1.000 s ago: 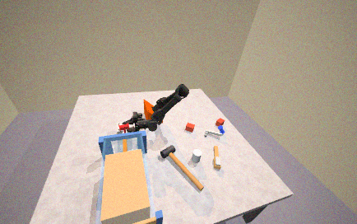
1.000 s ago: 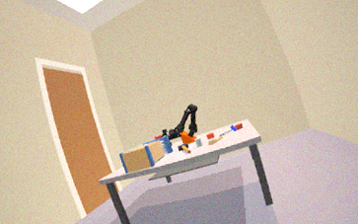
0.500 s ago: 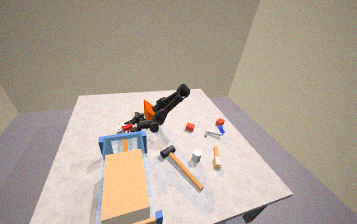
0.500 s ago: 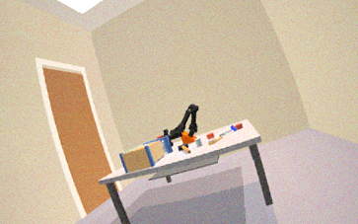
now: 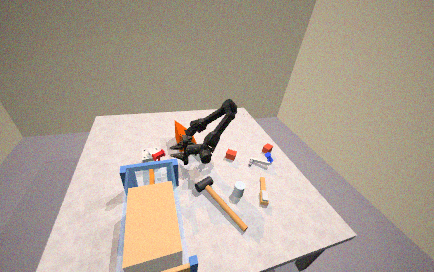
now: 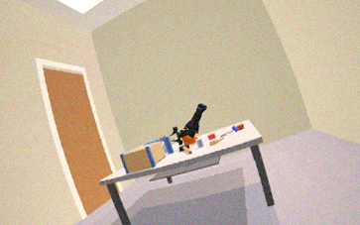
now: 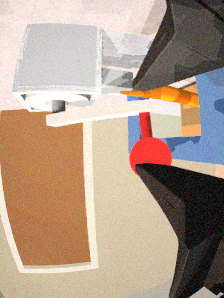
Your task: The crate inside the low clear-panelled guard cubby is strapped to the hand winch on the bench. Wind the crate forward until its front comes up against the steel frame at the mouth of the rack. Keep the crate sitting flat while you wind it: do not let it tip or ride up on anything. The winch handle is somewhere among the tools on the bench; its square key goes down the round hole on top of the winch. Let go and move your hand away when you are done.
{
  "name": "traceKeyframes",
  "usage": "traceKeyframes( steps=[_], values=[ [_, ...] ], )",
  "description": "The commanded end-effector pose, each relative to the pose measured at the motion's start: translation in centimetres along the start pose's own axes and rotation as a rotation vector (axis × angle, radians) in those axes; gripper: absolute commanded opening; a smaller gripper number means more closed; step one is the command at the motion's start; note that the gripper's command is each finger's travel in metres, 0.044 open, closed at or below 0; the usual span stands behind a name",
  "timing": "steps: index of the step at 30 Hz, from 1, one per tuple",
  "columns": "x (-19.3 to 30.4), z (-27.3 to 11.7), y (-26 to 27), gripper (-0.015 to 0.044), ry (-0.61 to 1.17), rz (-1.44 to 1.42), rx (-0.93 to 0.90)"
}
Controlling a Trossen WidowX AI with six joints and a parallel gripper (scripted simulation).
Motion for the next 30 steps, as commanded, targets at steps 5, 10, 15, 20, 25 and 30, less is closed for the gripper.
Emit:
traceKeyframes(
  steps=[5, 10, 15, 20, 25, 30],
  values=[
    [-0.2, -0.2, 2.7, 0.024, 0.003, 0.009, 0.001],
    [-2.2, -0.3, 8.9, 0.024, -0.001, 0.002, -0.001],
    [-2.6, -0.3, 9.8, 0.024, -0.002, 0.001, -0.004],
    [-2.5, -0.1, 9.4, 0.024, -0.007, 0.014, -0.008],
    [-2.5, -0.1, 9.4, 0.024, -0.007, 0.014, -0.008],
    [-2.5, -0.1, 9.4, 0.024, -0.007, 0.014, -0.008]
  ],
)
Point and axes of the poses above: the point midway between the two fingers, 35 mm back from their tips, its own z axis out along the fingers, its own y axis across the jaws, x = y × z, the point moved 5 cm from there along -z, back along the fingers, and after that the axes turned 14 degrees about -z, right-handed, at the moved point
